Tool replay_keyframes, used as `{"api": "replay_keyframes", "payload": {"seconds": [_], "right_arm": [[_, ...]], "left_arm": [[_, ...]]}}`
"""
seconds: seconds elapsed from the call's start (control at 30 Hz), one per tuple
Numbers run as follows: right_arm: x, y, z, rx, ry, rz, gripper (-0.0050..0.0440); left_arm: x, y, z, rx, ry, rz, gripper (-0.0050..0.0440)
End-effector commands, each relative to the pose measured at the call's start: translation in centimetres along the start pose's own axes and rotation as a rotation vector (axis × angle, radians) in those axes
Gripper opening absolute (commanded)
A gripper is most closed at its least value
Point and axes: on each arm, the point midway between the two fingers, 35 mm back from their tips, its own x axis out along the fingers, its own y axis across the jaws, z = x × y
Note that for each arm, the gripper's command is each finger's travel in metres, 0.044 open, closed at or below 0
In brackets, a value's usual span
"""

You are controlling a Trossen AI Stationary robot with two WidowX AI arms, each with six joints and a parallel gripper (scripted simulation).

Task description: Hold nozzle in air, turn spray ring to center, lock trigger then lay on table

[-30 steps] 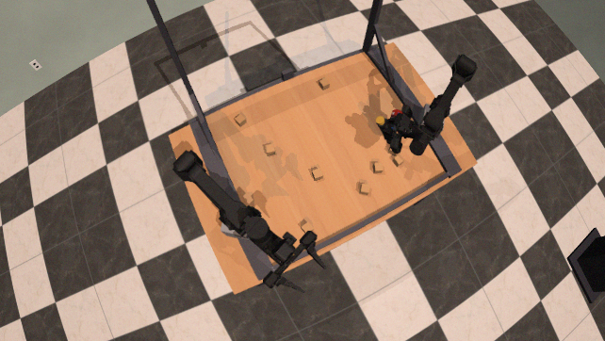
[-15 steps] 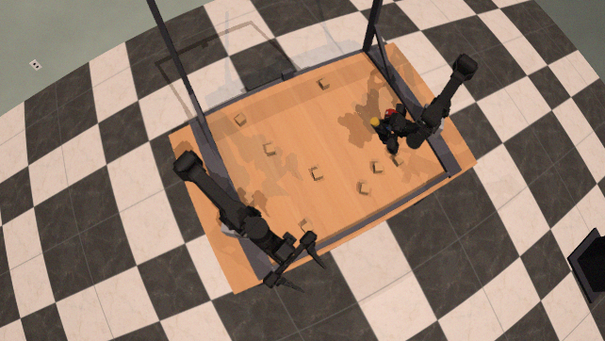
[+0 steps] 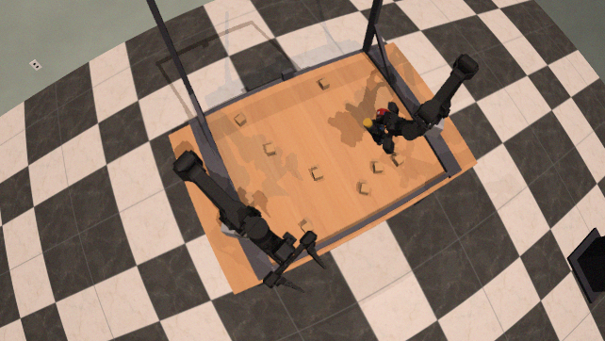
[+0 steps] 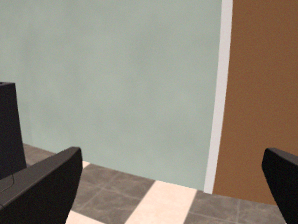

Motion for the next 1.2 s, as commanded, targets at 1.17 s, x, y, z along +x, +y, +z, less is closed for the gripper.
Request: {"api": "replay_keyframes", "payload": {"seconds": [1.17], "right_arm": [[-0.1,0.1,0.7,0.000,-0.018,0.003,0.0406]], "left_arm": [[2.7,4.9,10.9,-0.034,-0.049,0.225,0.0170]]}}
